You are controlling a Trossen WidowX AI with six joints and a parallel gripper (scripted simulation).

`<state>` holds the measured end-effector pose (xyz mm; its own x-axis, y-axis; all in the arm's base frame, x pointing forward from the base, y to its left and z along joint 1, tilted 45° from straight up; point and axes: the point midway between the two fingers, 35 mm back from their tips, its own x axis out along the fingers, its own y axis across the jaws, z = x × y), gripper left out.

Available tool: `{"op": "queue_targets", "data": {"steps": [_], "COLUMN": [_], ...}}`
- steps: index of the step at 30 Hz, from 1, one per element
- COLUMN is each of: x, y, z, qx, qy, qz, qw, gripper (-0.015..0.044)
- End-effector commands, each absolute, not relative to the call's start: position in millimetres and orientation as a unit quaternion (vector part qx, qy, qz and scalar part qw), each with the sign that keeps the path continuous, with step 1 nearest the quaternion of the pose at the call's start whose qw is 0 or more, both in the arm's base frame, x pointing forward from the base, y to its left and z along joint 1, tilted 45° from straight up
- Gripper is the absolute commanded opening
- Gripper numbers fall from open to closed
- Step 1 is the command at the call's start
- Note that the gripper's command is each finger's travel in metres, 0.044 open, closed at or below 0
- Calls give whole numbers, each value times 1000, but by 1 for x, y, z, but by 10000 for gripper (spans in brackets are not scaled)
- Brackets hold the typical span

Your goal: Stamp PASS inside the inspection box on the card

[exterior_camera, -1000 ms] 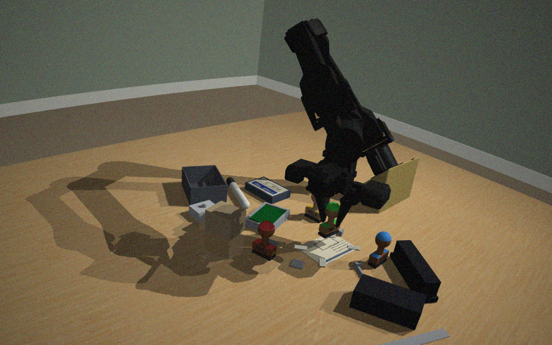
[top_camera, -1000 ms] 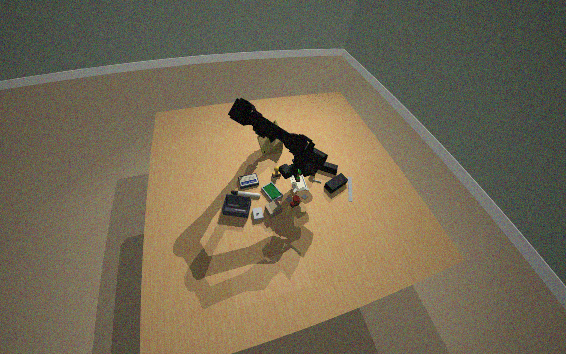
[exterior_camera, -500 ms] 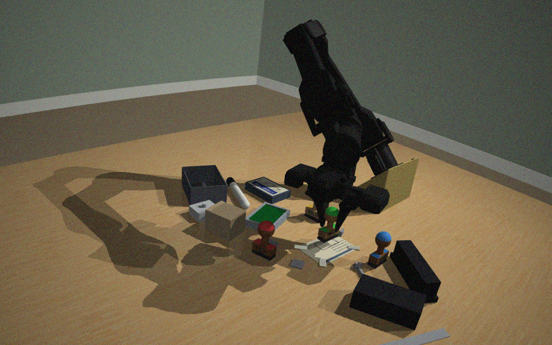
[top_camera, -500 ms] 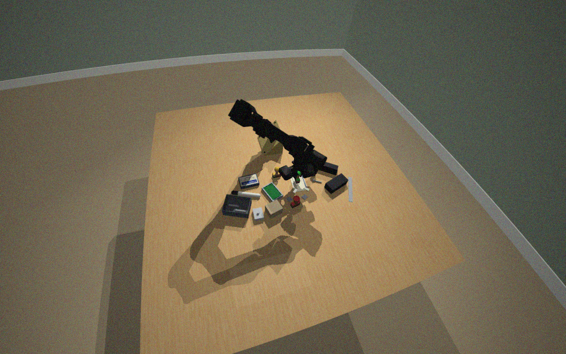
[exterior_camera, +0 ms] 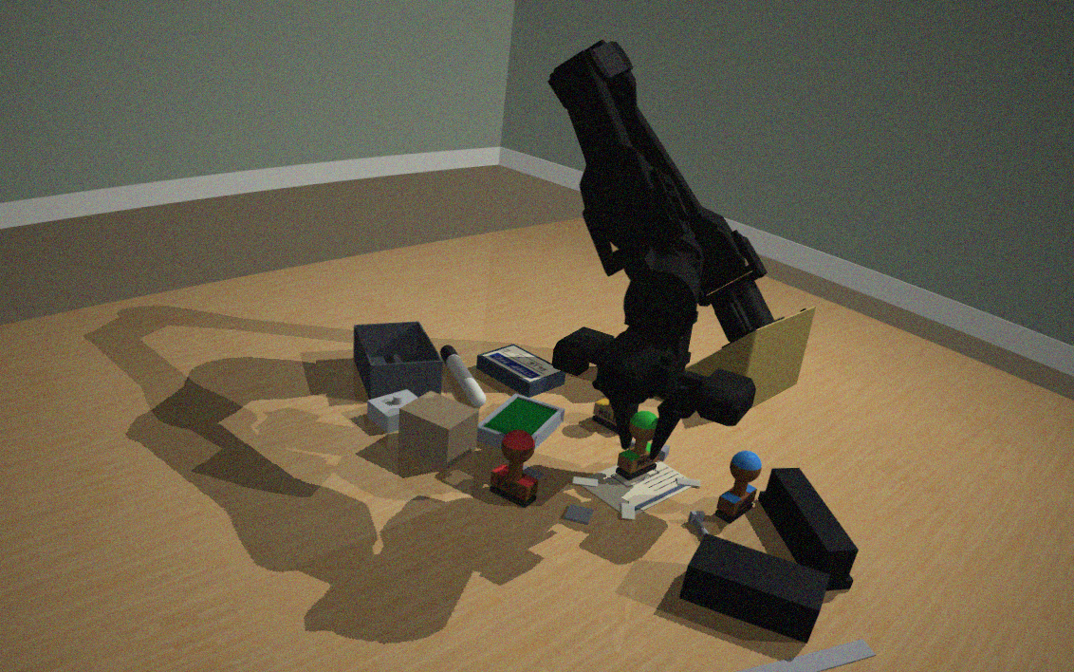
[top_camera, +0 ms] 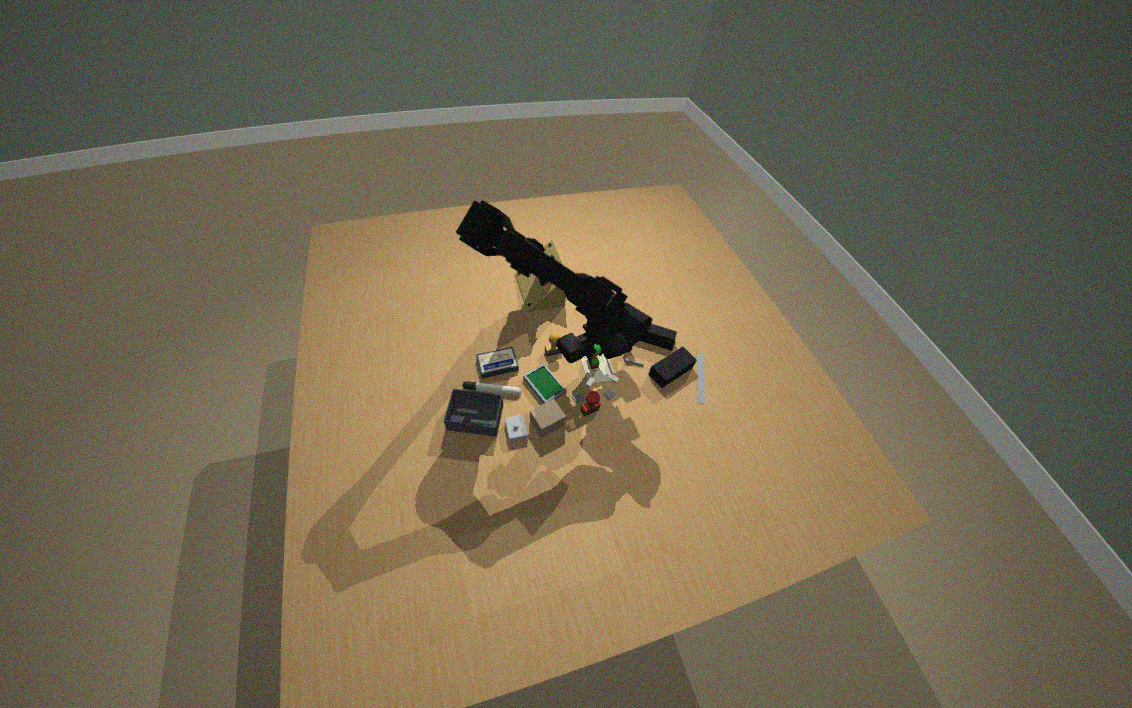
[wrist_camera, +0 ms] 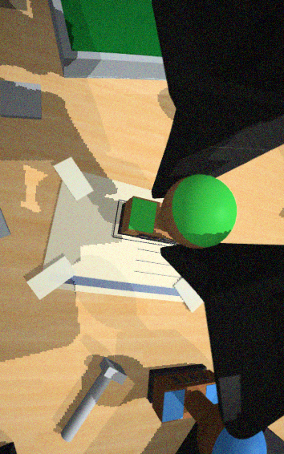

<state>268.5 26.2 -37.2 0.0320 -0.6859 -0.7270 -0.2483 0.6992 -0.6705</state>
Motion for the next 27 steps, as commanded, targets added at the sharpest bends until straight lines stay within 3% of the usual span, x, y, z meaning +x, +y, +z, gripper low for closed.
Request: {"op": "queue_targets", "data": {"steps": [1,27], "x": [267,267], "y": [23,21], "z": [-39,-42], "qx": [-350,-350], "qy": [675,675], "qz": [-174,-174], "qw": [626,626], "gripper": [0,0]}}
